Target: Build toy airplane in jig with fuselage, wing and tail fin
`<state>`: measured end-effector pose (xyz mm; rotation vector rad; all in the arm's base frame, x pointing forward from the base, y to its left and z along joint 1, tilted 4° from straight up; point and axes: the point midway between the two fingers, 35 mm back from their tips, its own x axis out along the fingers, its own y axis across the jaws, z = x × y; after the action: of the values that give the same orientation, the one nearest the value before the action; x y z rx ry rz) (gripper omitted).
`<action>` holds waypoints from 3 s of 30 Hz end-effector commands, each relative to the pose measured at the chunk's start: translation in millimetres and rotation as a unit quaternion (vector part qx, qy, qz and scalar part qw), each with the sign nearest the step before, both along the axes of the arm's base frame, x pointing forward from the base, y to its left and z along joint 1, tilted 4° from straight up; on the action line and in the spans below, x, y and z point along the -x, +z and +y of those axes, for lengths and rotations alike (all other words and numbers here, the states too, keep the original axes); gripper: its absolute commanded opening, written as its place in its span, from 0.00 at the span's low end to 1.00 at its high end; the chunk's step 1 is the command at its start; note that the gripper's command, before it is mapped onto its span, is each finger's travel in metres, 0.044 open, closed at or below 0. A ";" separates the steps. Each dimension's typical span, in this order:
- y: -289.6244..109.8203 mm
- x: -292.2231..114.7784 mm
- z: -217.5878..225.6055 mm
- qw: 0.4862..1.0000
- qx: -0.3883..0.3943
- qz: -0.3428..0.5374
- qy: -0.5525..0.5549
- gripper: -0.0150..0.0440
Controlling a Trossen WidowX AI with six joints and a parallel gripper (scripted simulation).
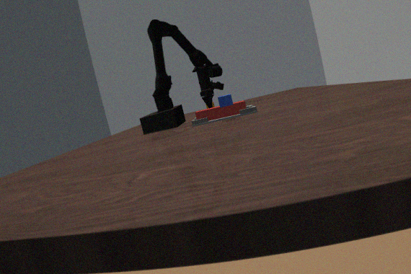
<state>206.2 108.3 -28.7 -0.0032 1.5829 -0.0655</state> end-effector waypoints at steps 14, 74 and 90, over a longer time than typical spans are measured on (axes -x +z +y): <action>-4.7 2.3 -1.0 1.000 0.001 0.005 0.001 0.38; 126.3 -6.7 -5.0 1.000 0.001 0.004 0.000 0.25; 119.2 -22.5 -55.7 1.000 0.001 0.001 -0.007 0.25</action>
<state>227.5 60.9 91.9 0.0105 1.5887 -0.0745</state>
